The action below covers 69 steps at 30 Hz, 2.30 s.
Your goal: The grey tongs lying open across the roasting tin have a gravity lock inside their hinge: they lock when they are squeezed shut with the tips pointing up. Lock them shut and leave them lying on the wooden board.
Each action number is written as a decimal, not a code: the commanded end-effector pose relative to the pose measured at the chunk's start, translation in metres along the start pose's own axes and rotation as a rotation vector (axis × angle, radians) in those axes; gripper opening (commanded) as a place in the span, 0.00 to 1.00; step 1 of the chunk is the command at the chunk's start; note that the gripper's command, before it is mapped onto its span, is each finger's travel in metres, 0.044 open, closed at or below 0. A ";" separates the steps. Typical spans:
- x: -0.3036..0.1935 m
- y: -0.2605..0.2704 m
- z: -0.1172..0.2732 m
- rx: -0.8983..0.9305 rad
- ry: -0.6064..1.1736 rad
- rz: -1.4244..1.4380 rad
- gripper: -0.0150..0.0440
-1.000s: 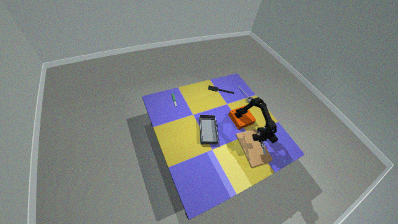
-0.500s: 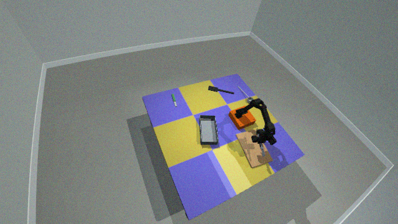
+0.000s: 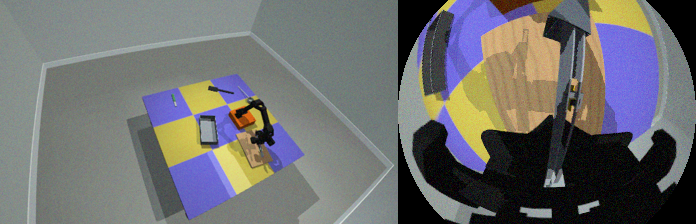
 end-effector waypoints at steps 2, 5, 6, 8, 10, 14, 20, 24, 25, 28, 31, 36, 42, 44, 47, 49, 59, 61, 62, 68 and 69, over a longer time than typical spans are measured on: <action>0.001 0.000 -0.008 -0.004 -0.004 0.003 0.00; 0.001 0.000 -0.013 -0.004 -0.004 0.003 0.00; 0.001 0.000 -0.015 -0.004 -0.004 0.003 0.00; 0.002 0.000 -0.018 -0.004 -0.004 0.003 0.00; 0.002 0.000 -0.021 -0.004 -0.004 0.003 0.00; 0.003 0.000 -0.027 -0.004 -0.004 0.003 0.00; 0.005 0.001 -0.036 -0.004 -0.004 0.003 0.00; 0.005 0.001 -0.035 0.001 -0.004 -0.002 0.04; 0.005 0.001 -0.035 0.001 -0.004 -0.002 0.09; 0.005 0.001 -0.035 0.001 -0.004 -0.002 0.22; 0.005 0.001 -0.035 0.001 -0.004 -0.002 0.36; 0.005 0.001 -0.035 0.001 -0.004 -0.002 0.58; 0.005 0.001 -0.035 0.001 -0.004 -0.002 0.85; 0.005 0.001 -0.035 0.001 -0.004 -0.002 0.93; 0.005 0.001 -0.035 0.001 -0.004 -0.002 1.00; 0.009 0.001 -0.029 0.001 -0.004 -0.002 1.00; 0.092 0.009 0.048 -0.003 -0.011 -0.003 1.00; 0.114 0.012 0.061 -0.003 -0.012 -0.001 1.00; 0.125 0.014 0.067 -0.003 -0.013 0.000 1.00; 0.152 0.019 0.078 -0.003 -0.015 0.003 1.00; 0.152 0.019 0.080 -0.003 -0.014 0.004 1.00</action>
Point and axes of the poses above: the point midway between the two fingers, 35 mm back from their tips, its own z axis back along the fingers, its own y axis across the jaws, x = y × z, the point moved 7 cm from there along z, back along the fingers, and after that the axes turned 7 degrees about z, right-handed, at the moved point
